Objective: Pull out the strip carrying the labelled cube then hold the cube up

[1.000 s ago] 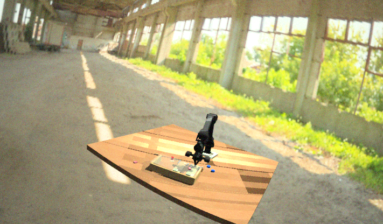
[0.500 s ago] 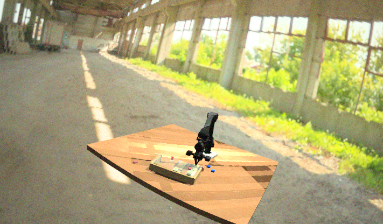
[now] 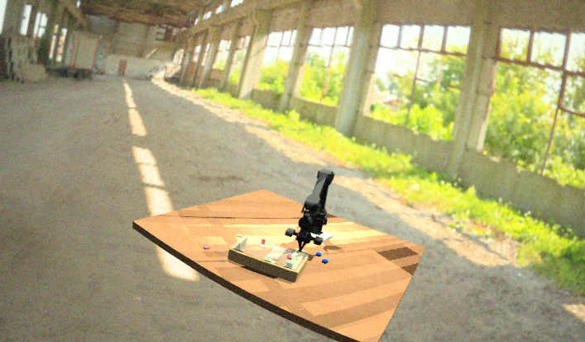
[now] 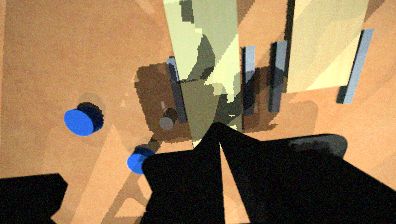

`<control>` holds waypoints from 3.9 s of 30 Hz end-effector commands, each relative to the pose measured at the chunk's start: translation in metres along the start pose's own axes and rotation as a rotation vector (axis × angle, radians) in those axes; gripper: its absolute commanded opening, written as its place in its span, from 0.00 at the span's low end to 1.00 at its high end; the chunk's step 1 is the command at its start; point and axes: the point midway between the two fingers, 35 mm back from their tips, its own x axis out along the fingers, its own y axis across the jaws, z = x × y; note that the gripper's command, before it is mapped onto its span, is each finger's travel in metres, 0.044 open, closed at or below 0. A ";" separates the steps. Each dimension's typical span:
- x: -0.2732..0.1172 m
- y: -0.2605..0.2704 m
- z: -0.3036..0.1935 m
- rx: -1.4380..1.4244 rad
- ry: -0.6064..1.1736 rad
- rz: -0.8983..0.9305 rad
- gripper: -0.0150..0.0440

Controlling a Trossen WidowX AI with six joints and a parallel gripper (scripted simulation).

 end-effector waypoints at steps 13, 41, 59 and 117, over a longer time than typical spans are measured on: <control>0.007 0.002 -0.031 -0.006 0.033 0.006 0.25; 0.006 0.003 -0.073 -0.006 0.037 0.006 0.25; 0.005 0.003 -0.098 -0.007 0.040 0.006 0.25; -0.028 0.002 -0.113 -0.004 0.027 0.004 0.25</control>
